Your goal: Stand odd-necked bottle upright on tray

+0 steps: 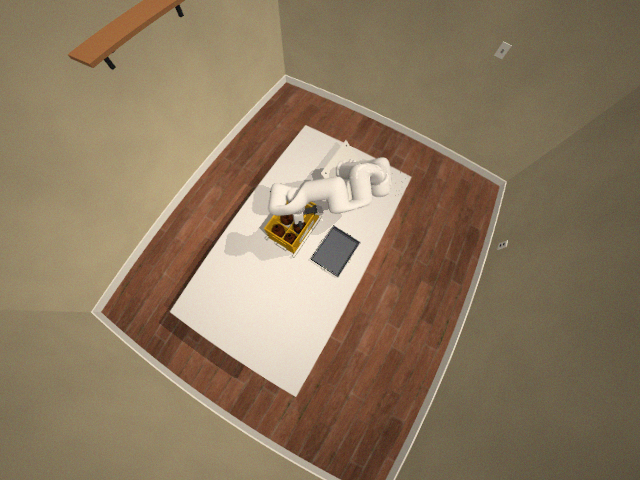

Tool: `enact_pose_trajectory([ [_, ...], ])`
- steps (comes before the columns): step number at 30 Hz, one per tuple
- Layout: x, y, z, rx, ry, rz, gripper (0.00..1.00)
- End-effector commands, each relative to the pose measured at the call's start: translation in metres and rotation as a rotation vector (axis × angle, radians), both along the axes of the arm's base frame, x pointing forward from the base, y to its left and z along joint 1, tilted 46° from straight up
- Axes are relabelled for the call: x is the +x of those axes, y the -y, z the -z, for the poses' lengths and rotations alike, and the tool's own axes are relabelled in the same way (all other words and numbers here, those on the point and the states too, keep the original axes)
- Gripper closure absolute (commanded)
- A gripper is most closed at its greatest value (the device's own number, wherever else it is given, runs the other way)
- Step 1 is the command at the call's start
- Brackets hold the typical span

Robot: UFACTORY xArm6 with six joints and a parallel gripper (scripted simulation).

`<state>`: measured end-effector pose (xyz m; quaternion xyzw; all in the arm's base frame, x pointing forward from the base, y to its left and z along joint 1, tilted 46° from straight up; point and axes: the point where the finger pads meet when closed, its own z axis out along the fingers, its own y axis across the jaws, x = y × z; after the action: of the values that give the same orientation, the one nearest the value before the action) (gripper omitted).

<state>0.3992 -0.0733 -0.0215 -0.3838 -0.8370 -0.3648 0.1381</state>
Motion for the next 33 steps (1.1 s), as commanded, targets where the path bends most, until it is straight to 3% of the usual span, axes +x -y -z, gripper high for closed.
enact_pose_trajectory([
  [1, 0.001, 0.0013, -0.0008, -0.002, 0.003, 0.001, 0.35],
  [33, 0.0013, -0.0007, 0.0011, -0.001, 0.003, 0.001, 0.35],
])
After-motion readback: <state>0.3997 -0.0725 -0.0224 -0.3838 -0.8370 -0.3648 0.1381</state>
